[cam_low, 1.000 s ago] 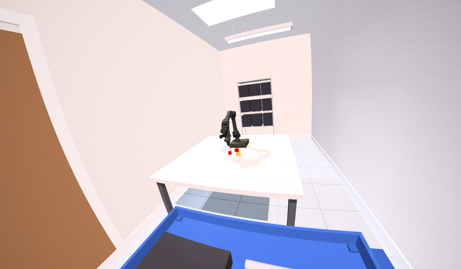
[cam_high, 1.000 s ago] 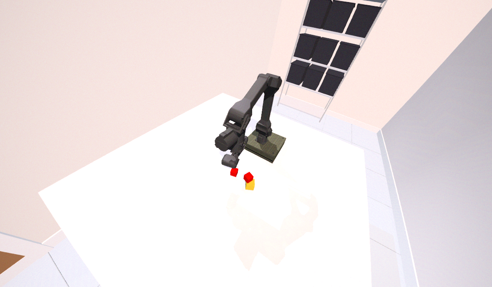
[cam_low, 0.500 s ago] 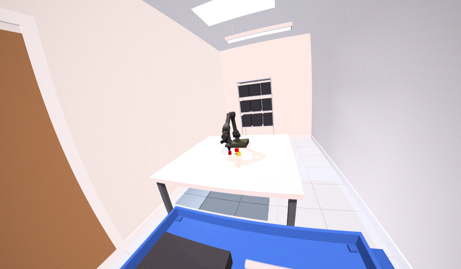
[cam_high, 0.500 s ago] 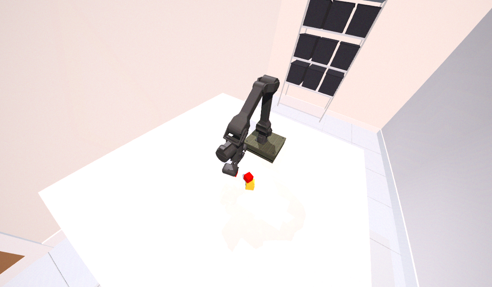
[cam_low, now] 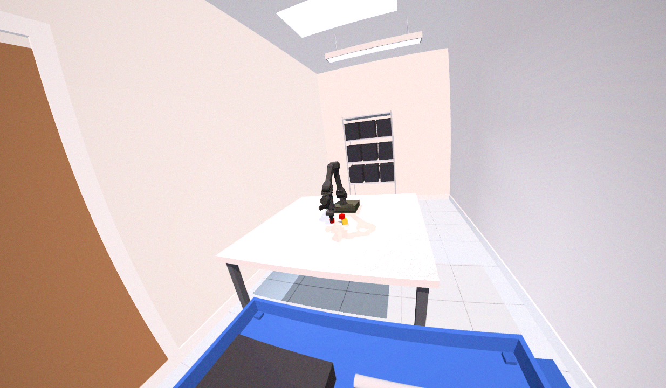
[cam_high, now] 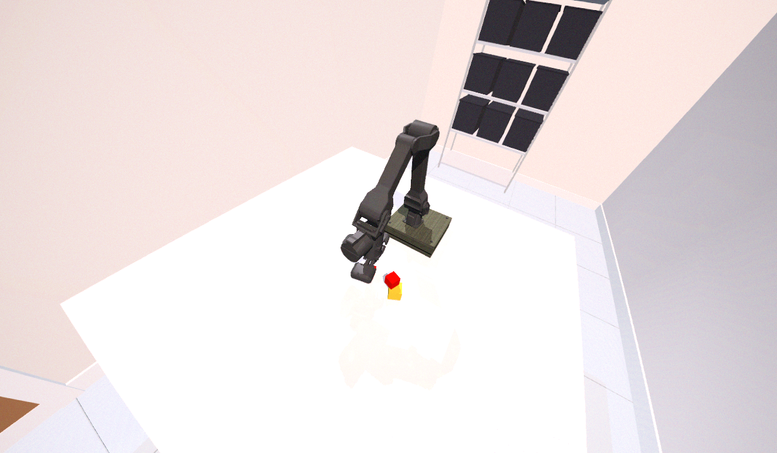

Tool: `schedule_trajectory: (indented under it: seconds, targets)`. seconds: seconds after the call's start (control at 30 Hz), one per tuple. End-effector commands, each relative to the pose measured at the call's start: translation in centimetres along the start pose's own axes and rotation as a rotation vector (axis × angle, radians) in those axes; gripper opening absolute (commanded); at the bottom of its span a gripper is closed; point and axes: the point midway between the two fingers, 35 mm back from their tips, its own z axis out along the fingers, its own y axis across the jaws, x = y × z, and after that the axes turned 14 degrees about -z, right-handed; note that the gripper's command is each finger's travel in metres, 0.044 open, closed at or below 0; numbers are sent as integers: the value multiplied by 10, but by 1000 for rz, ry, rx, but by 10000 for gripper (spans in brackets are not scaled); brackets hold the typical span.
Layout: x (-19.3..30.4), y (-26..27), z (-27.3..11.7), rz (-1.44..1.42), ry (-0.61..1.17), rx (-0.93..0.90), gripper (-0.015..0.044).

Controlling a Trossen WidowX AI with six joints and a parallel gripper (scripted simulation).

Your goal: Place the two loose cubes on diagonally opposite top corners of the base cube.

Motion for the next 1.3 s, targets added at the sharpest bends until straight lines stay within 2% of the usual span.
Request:
schedule_trajectory:
  seconds: [0.0, 0.1, 0.3, 0.67, 1.27]
  targets:
    - [0, -2, 6, -5, -2, 6, 265]
    - [0, -2, 9, -5, -2, 6, 265]
    - [0, -2, 9, -5, -2, 6, 107]
    - [-1, 1, -2, -13, -5, 5, 105]
    - [-3, 4, -57, -9, -3, 5, 105]
